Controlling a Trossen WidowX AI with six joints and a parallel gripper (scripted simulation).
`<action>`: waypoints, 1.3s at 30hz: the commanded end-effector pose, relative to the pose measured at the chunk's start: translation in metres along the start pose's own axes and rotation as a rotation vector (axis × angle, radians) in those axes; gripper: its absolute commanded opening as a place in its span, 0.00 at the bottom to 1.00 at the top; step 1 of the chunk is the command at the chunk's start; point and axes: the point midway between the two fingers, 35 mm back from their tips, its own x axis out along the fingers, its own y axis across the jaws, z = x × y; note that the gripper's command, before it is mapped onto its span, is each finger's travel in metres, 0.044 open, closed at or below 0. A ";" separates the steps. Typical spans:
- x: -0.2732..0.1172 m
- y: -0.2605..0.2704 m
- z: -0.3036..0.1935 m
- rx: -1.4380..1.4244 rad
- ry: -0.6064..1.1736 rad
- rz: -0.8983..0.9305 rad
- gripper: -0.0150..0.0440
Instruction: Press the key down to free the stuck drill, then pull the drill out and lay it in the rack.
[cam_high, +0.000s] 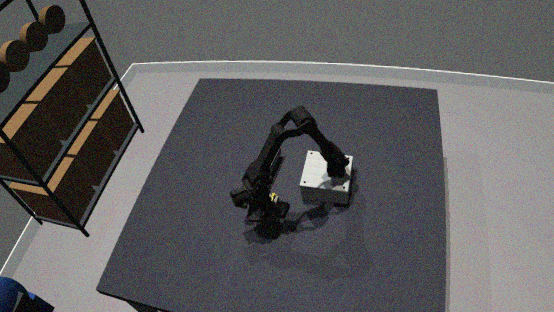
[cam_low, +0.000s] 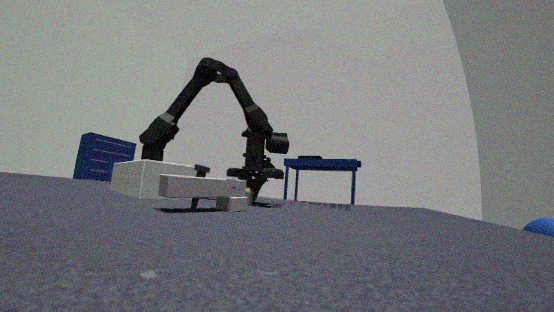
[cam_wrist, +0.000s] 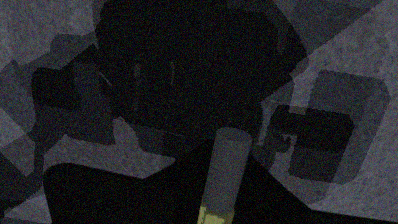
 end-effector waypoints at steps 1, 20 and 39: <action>0.006 0.000 -0.006 0.002 0.017 0.007 0.25; 0.000 0.000 0.000 0.000 0.000 0.000 0.92; -0.076 -0.001 0.001 0.002 0.016 0.006 1.00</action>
